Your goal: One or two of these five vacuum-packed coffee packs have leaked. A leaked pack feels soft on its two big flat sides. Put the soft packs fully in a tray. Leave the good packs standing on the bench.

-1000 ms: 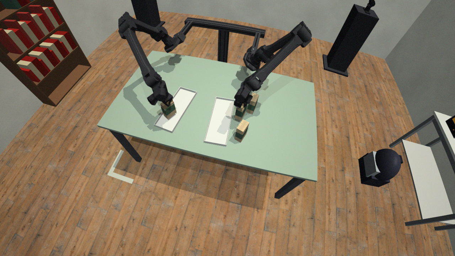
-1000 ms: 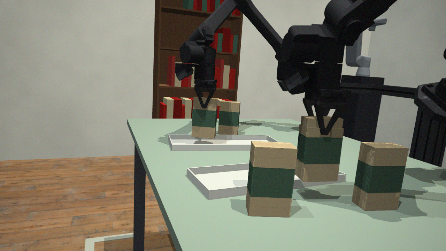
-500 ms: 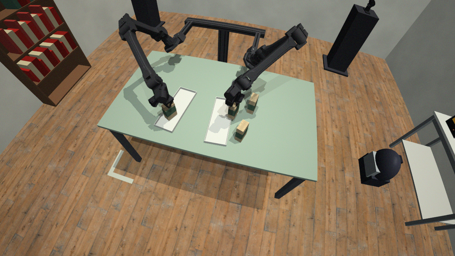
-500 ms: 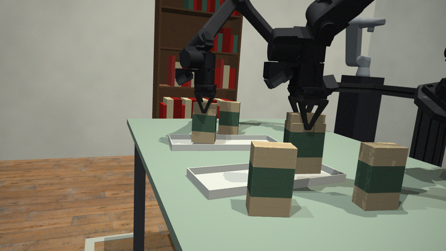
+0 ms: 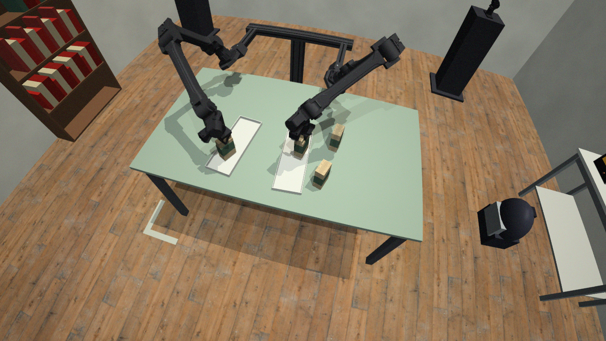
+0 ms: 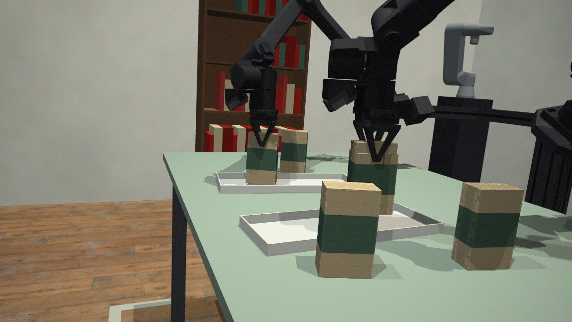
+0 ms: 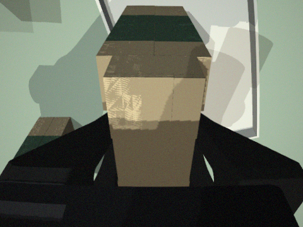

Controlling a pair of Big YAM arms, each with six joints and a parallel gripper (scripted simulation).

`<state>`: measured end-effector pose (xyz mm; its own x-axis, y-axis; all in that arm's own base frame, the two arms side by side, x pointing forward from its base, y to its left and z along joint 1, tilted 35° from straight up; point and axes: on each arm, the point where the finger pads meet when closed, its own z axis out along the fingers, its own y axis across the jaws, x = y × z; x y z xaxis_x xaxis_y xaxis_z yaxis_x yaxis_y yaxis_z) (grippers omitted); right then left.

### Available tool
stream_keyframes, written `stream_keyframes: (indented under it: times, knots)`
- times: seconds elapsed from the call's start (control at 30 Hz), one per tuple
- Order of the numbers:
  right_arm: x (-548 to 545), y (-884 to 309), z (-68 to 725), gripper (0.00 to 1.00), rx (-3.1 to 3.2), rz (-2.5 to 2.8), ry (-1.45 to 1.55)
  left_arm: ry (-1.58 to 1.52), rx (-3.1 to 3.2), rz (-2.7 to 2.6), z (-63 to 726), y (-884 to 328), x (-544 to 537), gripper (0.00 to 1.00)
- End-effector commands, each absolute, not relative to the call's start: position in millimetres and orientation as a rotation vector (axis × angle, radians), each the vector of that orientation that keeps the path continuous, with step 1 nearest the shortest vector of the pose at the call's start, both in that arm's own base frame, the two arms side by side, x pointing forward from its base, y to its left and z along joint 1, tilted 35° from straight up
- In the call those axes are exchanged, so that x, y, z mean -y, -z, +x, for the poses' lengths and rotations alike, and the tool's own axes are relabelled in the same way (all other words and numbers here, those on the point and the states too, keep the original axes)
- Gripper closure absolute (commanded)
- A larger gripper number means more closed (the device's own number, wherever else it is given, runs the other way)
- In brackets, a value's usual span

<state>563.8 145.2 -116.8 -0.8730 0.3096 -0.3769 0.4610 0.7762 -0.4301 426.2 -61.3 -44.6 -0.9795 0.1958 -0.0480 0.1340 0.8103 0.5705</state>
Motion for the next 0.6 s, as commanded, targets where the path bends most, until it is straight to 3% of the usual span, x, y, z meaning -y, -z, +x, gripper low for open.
stream_keyframes:
  times: [0.0,0.57]
  knots:
    - [-150.9,106.2,583.0,0.77,-2.655,0.600,0.711,-0.869,-2.855,0.249,444.5,43.8,92.4,0.77]
    - [-143.0,120.4,576.9,0.77,-2.668,0.598,0.735,-0.855,-2.839,0.240,451.3,45.5,107.2,0.77]
